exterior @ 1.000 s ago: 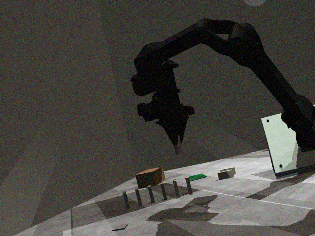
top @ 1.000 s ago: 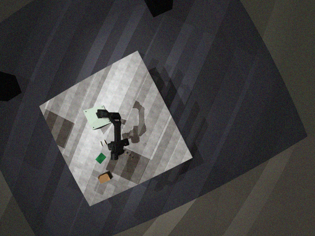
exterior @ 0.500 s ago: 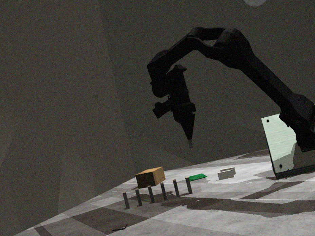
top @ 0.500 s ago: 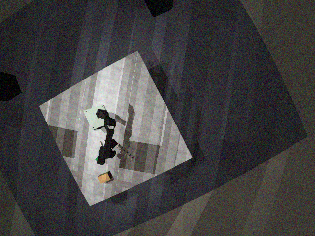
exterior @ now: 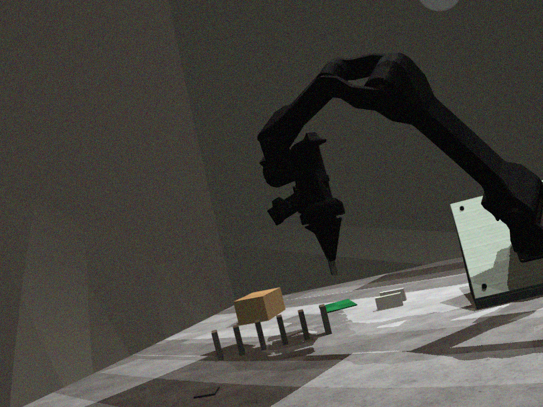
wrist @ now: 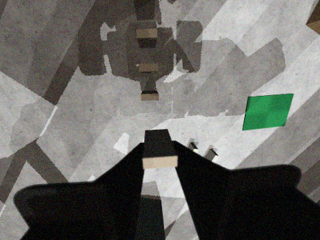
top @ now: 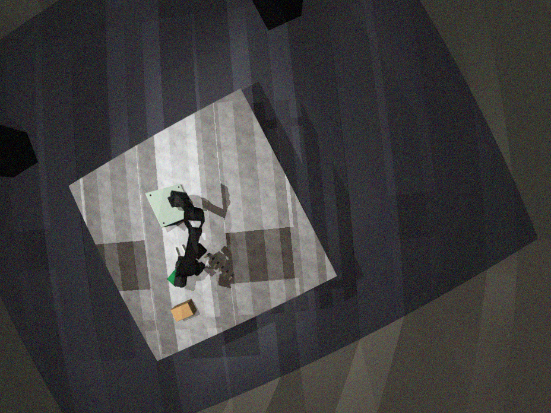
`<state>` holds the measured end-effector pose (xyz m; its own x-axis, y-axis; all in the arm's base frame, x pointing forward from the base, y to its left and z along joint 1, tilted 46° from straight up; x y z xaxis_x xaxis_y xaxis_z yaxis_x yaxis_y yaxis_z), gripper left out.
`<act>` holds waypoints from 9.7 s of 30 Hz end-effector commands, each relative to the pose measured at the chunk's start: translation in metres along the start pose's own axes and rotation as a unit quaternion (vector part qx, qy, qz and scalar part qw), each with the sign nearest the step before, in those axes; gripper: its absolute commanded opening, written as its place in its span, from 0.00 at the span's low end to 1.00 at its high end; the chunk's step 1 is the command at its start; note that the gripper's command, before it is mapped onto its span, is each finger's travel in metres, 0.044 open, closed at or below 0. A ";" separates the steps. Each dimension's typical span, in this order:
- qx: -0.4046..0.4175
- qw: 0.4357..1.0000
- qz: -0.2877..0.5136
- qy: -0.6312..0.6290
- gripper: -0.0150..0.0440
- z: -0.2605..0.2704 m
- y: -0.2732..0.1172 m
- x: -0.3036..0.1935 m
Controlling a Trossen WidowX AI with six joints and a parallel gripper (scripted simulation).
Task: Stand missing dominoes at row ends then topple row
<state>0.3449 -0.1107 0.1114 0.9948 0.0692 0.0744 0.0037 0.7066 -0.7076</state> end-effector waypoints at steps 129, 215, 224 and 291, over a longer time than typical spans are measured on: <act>0.002 0.589 0.001 0.808 0.25 -0.090 0.040 -0.112; 0.003 0.989 -0.003 0.151 1.00 -0.101 0.039 -0.034; 0.003 0.989 -0.003 0.151 1.00 -0.101 0.082 -0.033; 0.000 0.987 -0.003 0.159 0.30 -0.082 -0.038 -0.024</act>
<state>0.3266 -0.2007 0.0669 0.9772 -0.1610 -0.1382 0.0176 0.7106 -0.7034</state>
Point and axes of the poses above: the point midway between the two fingers, 35 mm back from their tips, its own y axis out along the fingers, its own z axis across the jaws, x = y × z, the point moved 7 cm from there along -y, back along the fingers, and after that the axes turned 15 degrees about y, right-handed, at the moved point
